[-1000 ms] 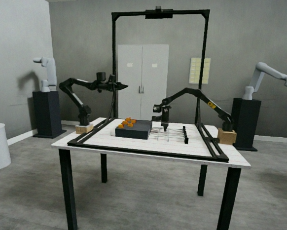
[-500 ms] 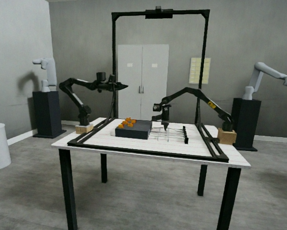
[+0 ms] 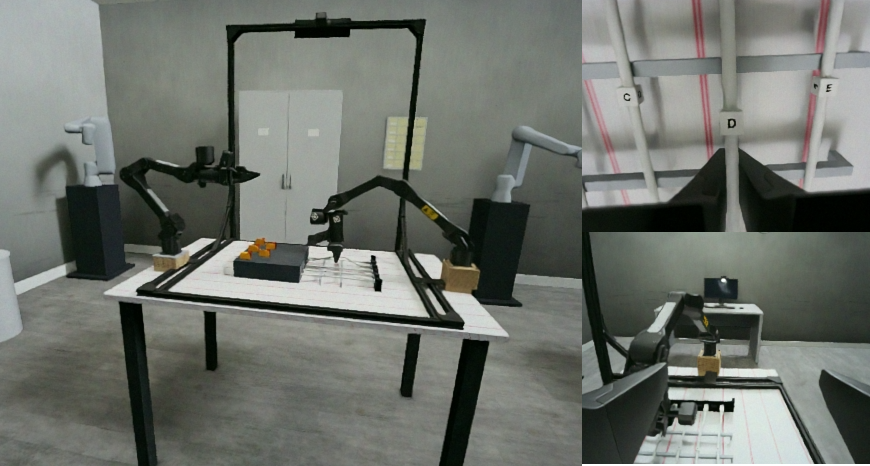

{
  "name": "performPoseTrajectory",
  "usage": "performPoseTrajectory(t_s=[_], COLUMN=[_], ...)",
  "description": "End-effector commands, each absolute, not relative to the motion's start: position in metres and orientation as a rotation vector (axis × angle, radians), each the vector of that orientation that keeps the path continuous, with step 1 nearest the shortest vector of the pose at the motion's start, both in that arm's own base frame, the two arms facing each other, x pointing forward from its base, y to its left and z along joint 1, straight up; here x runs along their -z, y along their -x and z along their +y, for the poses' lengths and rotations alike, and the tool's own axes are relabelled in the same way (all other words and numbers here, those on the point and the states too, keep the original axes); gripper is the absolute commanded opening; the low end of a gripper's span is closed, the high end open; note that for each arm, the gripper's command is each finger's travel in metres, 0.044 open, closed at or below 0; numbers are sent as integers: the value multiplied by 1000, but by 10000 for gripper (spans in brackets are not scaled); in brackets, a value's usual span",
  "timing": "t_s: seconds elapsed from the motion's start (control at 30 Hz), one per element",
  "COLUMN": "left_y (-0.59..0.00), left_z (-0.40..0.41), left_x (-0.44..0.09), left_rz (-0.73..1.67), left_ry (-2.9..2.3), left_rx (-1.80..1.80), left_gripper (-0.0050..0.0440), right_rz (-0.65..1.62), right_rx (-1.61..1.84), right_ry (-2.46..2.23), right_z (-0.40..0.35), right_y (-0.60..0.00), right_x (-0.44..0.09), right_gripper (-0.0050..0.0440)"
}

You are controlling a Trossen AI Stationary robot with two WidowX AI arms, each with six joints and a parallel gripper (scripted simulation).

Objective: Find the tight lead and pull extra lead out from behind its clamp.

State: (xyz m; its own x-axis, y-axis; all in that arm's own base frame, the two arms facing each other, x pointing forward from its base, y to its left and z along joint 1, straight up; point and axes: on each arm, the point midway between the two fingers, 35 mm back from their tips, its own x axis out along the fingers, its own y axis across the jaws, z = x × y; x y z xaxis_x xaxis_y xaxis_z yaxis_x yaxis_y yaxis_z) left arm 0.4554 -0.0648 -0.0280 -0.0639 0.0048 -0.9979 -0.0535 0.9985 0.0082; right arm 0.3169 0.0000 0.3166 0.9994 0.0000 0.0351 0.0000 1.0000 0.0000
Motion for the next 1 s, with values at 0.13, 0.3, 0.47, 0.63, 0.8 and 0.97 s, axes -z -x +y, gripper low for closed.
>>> performPoseTrajectory(t_s=[0.13,0.3,0.47,0.63,0.8,0.97], left_y=[-464,-464,-461,-461,-461,-461], left_z=[-66,-66,-66,-66,-66,-66], left_x=[1,1,48,48,48,48], left_rz=[1581,1581,1604,1604,1604,1570], left_ry=[44,44,41,41,41,45], left_rx=[-40,-40,-44,-44,-44,-39], left_gripper=[-50,-50,-50,-50,-50,-50], right_rz=[-51,-51,-51,-51,-51,-51], right_rx=[0,0,0,0,0,0], right_ry=[0,0,0,0,0,0], right_z=[0,0,0,0,0,0], right_y=[-316,-316,-316,-316,-316,-316], right_x=[-323,-323,-323,-323,-323,-323], right_gripper=[440,440,440,440,440,440])
